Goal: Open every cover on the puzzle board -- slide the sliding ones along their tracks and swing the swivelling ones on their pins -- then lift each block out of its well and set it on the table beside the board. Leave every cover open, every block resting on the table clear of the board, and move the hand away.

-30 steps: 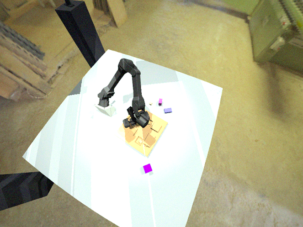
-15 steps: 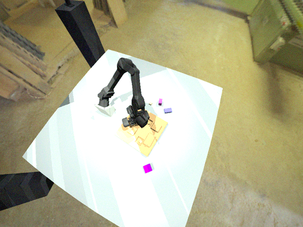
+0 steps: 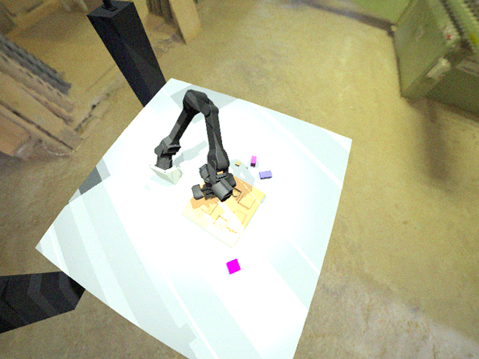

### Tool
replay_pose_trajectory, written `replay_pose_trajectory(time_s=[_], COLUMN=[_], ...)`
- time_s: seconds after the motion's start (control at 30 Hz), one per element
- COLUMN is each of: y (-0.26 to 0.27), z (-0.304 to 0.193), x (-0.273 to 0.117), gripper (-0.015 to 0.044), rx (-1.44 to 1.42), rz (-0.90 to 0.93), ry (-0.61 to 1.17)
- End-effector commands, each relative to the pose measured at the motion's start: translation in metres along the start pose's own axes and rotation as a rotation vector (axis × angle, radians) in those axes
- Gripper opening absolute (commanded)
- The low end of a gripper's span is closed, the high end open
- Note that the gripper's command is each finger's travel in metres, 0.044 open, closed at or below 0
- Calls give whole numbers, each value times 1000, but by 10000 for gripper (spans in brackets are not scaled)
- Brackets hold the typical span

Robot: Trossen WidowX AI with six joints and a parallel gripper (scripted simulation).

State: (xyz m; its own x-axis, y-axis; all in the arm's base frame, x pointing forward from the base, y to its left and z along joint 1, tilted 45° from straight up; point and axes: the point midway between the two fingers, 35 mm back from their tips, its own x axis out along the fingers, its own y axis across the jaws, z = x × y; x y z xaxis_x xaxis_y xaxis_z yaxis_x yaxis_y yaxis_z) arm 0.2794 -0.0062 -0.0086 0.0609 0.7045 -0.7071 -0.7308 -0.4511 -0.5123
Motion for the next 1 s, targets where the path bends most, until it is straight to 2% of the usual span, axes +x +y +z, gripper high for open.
replay_pose_trajectory(time_s=[0.0,0.77,0.97], y=[-2,-1,-9], z=[-2,-1,4], x=[-9,-59,-61], gripper=[80,80,80], rx=[-11,-10,-9], rz=[-1,0,4], ry=[10,10,13])
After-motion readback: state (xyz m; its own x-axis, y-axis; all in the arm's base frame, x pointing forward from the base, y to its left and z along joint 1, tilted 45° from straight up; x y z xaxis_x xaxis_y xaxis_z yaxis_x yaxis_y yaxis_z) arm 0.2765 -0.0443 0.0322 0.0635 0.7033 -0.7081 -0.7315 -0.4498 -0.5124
